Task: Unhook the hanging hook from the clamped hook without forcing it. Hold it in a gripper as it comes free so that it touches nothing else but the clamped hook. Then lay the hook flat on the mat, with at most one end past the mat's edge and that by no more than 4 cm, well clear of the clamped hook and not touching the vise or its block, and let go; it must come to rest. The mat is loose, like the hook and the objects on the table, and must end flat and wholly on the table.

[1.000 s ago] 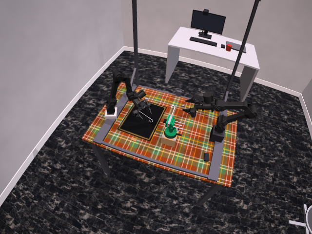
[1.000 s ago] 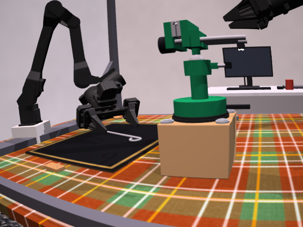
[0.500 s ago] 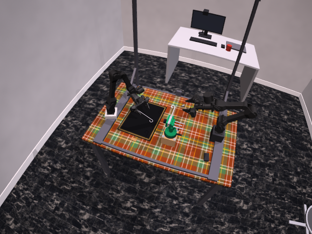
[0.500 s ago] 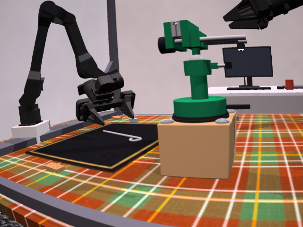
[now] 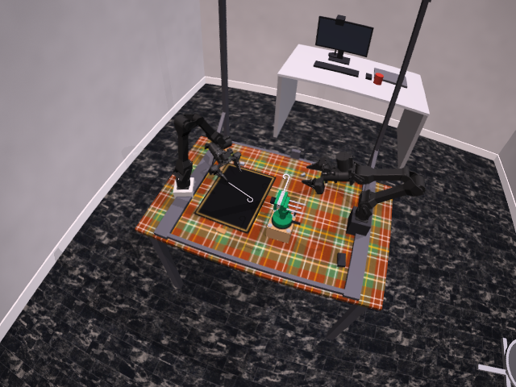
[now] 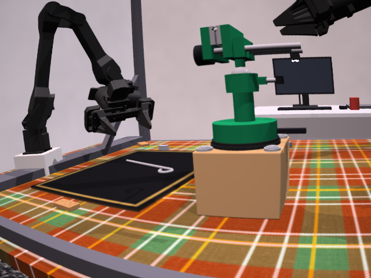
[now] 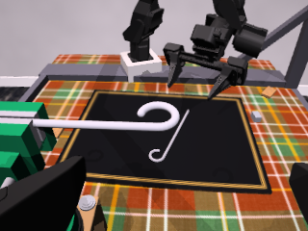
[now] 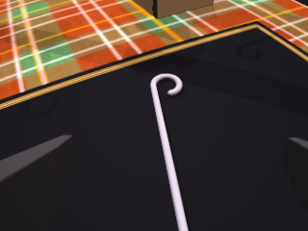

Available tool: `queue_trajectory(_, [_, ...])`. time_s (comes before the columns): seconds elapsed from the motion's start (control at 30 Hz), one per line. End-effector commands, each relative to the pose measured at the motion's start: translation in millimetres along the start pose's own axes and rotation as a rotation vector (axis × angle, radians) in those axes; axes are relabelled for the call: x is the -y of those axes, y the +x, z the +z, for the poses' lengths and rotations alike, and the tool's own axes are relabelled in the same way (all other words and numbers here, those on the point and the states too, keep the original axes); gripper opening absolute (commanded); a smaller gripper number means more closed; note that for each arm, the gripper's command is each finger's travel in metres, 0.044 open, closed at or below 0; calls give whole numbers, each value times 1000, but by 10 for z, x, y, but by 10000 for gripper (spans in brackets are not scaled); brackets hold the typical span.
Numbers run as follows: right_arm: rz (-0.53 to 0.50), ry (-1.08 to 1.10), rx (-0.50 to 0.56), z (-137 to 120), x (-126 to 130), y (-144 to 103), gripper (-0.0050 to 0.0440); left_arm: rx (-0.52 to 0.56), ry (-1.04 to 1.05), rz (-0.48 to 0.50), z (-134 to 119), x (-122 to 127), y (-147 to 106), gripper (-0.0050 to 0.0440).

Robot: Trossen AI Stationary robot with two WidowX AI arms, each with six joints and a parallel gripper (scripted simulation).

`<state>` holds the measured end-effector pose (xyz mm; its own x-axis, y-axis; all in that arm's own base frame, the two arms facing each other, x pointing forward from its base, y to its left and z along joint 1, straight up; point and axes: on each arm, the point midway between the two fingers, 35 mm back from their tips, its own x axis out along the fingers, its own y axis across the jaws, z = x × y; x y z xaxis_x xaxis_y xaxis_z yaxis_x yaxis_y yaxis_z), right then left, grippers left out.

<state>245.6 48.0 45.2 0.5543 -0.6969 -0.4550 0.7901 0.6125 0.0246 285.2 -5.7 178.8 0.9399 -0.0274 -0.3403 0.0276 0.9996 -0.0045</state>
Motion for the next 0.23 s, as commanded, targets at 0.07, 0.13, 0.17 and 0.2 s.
queue_trajectory(0.07, [8,5,30,192,28,-241,440,15,3,2,58,-2,-11,440])
queue_trajectory(0.13, [2,-11,39,230,61,-283,440,15,3,2,58,-2,-11,440])
queue_trajectory(0.17, [2,-11,40,233,62,-288,440,15,3,2,58,-2,-11,440])
queue_trajectory(0.2, [2,-11,40,233,62,-288,440,15,3,2,58,-2,-11,440])
